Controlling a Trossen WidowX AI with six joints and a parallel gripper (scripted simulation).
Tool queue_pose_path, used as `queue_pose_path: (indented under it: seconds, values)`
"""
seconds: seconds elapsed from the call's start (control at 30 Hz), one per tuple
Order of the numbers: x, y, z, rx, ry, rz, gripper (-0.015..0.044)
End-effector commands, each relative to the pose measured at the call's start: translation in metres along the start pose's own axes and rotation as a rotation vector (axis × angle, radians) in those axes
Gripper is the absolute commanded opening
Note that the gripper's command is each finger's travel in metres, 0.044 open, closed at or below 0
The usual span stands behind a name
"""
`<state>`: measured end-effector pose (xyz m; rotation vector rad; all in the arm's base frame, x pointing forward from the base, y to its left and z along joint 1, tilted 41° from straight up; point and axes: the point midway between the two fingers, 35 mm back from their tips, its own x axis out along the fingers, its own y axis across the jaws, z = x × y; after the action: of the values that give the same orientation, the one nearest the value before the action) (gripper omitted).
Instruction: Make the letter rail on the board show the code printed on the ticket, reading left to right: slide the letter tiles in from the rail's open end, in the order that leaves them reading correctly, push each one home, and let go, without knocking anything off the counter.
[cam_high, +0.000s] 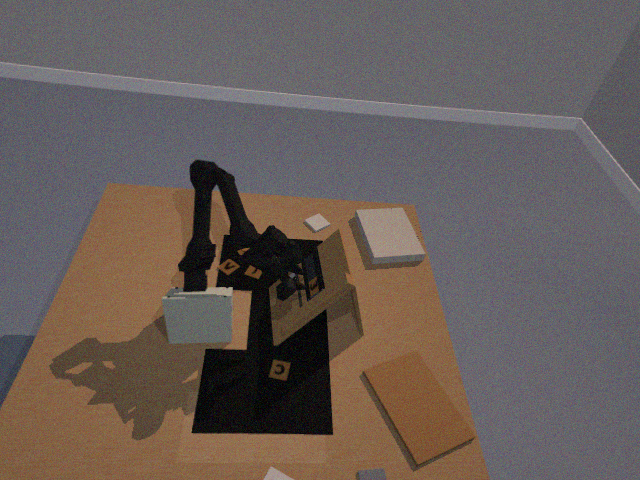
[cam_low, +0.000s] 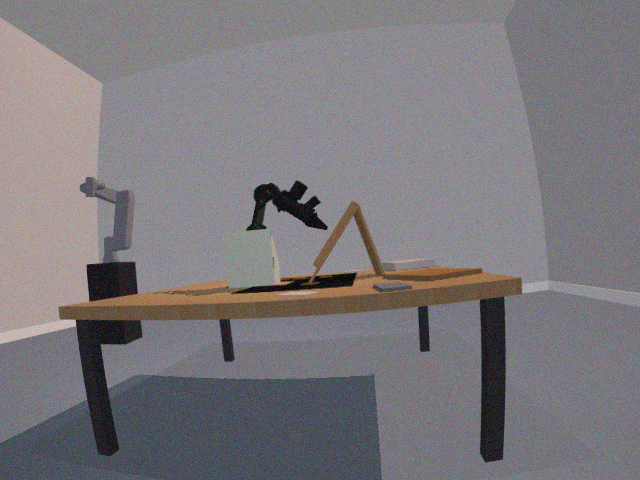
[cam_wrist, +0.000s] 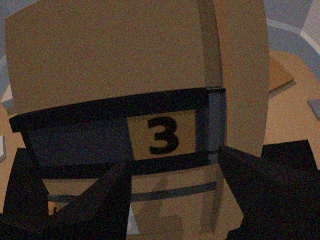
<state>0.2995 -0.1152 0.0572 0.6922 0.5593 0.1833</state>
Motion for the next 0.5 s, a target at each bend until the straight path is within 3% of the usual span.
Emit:
queue_pose_path:
  seconds: [0.0,0.23,0.47]
  values:
    - [0.0002,-0.0002,-0.0001,0.000,0.000,0.000,0.0190]
    - [0.0002,-0.0002,-0.0001,0.000,0.000,0.000,0.0006]
    - [0.0002,-0.0002,-0.0001,0.000,0.000,0.000,0.0000]
